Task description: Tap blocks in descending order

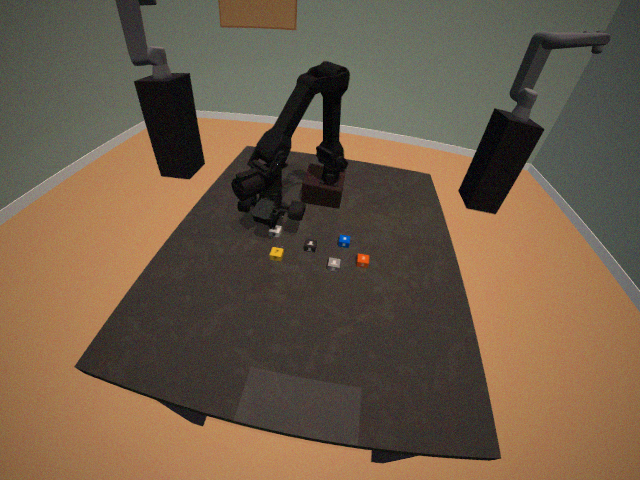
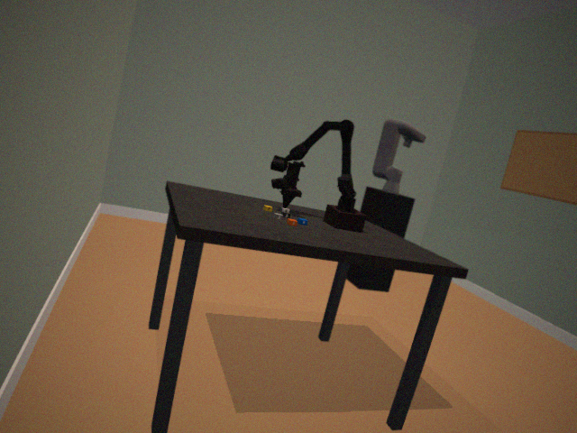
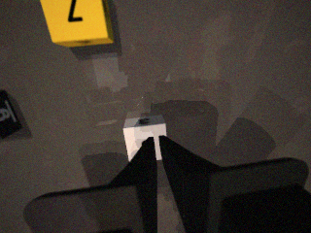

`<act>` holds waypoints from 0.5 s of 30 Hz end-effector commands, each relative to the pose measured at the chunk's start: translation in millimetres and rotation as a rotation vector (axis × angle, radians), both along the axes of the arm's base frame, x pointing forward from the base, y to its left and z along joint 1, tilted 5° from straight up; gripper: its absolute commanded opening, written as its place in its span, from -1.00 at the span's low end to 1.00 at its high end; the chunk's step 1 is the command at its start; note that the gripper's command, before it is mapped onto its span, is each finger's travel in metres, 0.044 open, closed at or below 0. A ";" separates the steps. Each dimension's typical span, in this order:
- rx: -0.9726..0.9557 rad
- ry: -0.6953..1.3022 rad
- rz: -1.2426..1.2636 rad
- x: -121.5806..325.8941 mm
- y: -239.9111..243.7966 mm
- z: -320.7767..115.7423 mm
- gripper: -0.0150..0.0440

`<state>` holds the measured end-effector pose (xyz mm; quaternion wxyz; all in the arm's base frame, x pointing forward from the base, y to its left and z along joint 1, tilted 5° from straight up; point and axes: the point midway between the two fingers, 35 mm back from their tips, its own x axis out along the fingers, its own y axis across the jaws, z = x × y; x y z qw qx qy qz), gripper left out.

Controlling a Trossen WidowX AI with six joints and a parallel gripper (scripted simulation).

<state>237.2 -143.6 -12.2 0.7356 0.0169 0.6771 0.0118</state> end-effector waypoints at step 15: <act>0.003 0.000 -0.006 -9.1 -4.1 106.3 -0.42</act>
